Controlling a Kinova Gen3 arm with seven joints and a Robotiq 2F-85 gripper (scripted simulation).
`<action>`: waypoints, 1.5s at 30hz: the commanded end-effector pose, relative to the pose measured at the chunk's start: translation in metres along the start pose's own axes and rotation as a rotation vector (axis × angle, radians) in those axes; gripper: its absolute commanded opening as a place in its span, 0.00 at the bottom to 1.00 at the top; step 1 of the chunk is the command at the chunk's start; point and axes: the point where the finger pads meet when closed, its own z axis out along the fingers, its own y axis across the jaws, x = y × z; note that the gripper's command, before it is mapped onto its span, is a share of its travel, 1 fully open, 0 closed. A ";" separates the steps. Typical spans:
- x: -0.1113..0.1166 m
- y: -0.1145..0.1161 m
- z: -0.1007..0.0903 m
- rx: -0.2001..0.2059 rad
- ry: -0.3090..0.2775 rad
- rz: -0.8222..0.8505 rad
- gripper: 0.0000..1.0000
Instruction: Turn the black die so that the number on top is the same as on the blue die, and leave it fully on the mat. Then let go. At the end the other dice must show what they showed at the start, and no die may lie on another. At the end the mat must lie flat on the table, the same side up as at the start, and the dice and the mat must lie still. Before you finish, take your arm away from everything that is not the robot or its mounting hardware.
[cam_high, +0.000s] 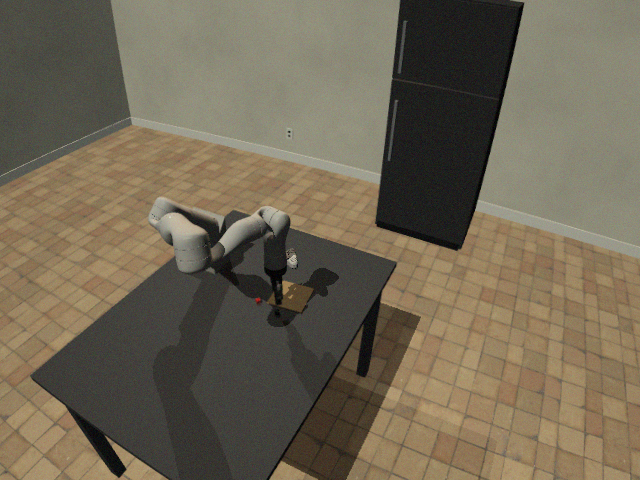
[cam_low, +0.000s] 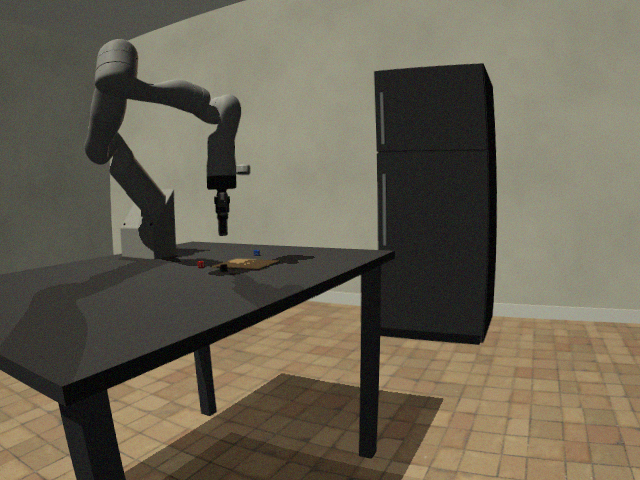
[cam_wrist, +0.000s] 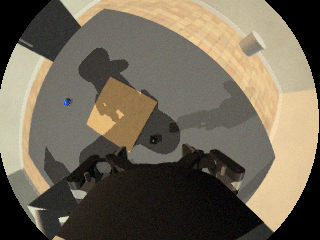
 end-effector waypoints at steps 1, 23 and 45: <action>0.000 0.000 0.001 0.000 0.001 0.034 1.00; 0.000 0.000 0.005 0.000 0.001 0.153 0.31; 0.000 0.000 0.005 0.000 0.001 0.153 0.31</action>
